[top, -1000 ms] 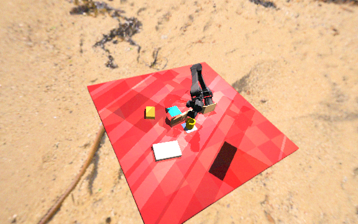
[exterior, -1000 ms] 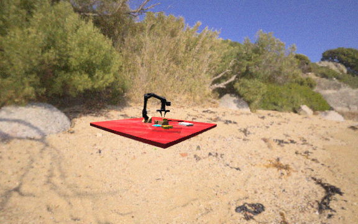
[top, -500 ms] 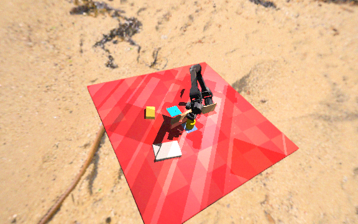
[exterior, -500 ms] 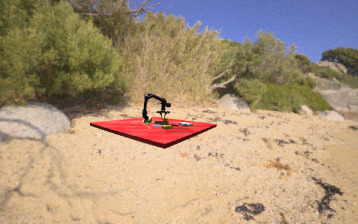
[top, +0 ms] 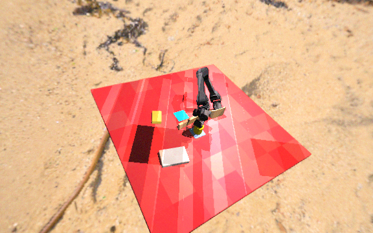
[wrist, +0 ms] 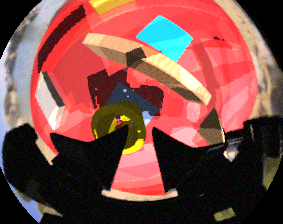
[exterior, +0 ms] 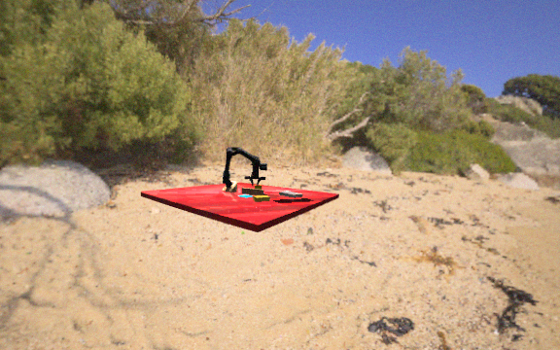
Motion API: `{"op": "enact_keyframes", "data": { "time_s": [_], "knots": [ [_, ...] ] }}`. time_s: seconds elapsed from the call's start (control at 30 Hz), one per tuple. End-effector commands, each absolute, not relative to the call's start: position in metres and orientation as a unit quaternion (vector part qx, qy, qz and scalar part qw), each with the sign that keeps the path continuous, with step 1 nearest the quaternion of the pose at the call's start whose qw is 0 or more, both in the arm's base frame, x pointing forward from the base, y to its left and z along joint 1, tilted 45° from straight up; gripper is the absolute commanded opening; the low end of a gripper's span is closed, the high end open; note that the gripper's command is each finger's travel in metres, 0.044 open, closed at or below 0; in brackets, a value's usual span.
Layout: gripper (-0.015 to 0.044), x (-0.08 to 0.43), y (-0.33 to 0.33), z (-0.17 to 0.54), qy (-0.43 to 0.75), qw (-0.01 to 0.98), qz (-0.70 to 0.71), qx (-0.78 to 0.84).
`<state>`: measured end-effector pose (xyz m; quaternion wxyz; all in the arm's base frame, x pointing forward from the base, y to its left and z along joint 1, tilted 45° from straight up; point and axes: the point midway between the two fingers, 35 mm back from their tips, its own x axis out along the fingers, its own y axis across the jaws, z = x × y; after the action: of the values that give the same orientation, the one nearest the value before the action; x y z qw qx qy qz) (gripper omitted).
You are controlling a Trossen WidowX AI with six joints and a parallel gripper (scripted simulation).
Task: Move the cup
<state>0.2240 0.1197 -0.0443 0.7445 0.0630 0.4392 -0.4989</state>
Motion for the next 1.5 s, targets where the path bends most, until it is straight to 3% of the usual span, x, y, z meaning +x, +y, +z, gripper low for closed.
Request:
{"op": "enact_keyframes", "data": {
  "time_s": [0.0,0.33,1.13,1.47],
  "knots": [
    [0.0167,0.225,0.114,-0.049,0.438,0.745,-0.499,0.06],
    [0.0167,0.225,0.106,-0.056,0.438,0.745,-0.499,0.06],
    [0.0,0.224,0.108,-0.055,0.439,0.744,-0.5,0.062],
    [0.0,0.224,0.126,-0.039,0.44,0.744,-0.499,0.062]
  ]
}}
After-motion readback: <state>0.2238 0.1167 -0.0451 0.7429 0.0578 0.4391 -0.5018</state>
